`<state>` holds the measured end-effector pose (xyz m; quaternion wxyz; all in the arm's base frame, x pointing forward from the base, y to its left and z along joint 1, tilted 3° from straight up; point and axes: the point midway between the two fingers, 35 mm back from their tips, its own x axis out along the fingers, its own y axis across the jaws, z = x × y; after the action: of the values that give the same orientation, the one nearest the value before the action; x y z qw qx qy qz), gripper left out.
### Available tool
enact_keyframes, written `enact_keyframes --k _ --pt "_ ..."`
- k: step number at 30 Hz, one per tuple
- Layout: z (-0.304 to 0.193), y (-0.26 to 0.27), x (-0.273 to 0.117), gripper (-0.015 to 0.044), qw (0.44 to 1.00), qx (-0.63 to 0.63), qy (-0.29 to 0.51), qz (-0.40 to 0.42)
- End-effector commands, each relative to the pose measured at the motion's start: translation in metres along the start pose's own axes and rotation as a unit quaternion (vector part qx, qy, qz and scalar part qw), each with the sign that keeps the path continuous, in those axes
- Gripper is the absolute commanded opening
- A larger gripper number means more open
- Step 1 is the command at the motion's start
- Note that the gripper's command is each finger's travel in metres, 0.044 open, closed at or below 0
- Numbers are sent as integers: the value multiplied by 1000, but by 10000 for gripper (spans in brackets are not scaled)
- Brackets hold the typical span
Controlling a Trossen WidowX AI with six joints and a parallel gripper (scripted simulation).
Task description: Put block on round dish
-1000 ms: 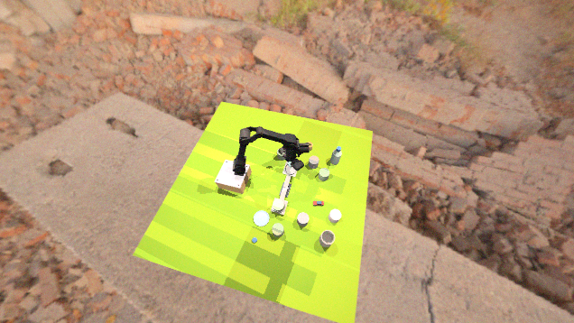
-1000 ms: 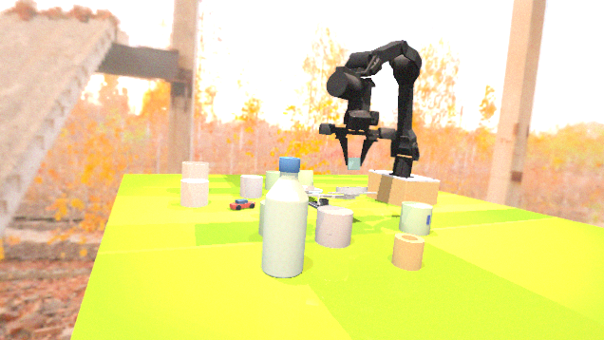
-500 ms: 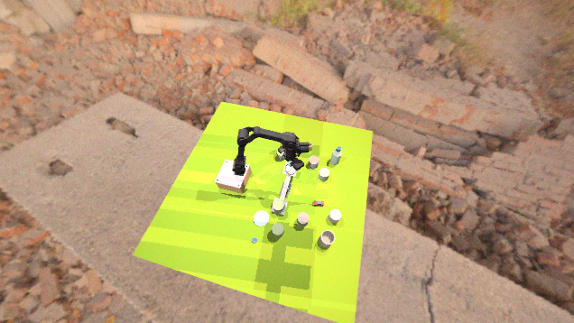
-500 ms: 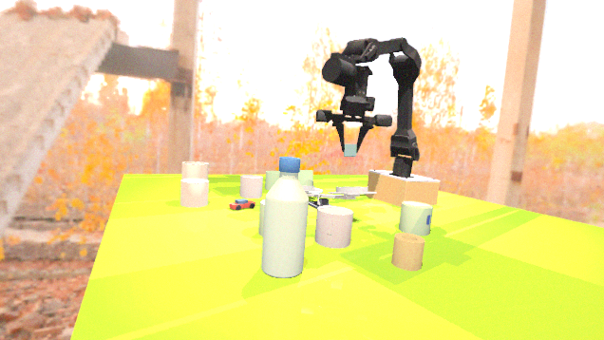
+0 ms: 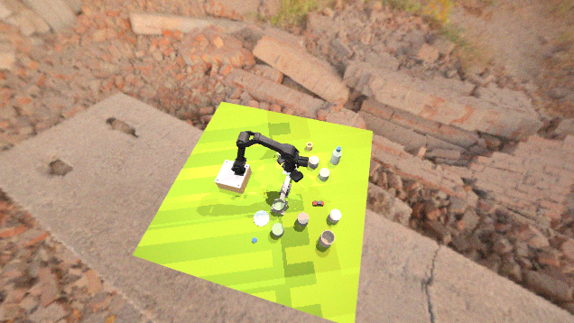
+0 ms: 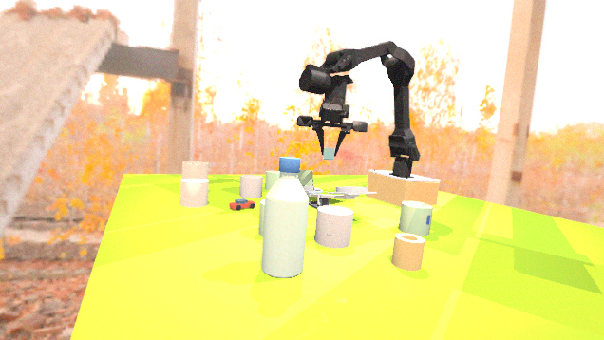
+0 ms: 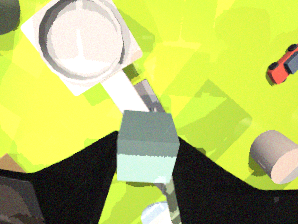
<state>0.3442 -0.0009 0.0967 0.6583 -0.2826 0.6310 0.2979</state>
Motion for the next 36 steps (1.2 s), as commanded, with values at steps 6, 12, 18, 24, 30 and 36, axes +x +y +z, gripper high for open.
enact_keyframes --k 6,12,18,24,30,36 --pt "-34 -27 9 0 1000 16 3 -14" --pt "-57 -42 15 0 1000 12 5 -18" --pt "-81 -54 21 0 1000 7 8 -22" --pt "-108 -64 27 0 1000 2 16 -24" --pt "-135 -72 33 0 999 -3 24 -24" --pt "-162 -78 40 0 999 -7 30 -22"
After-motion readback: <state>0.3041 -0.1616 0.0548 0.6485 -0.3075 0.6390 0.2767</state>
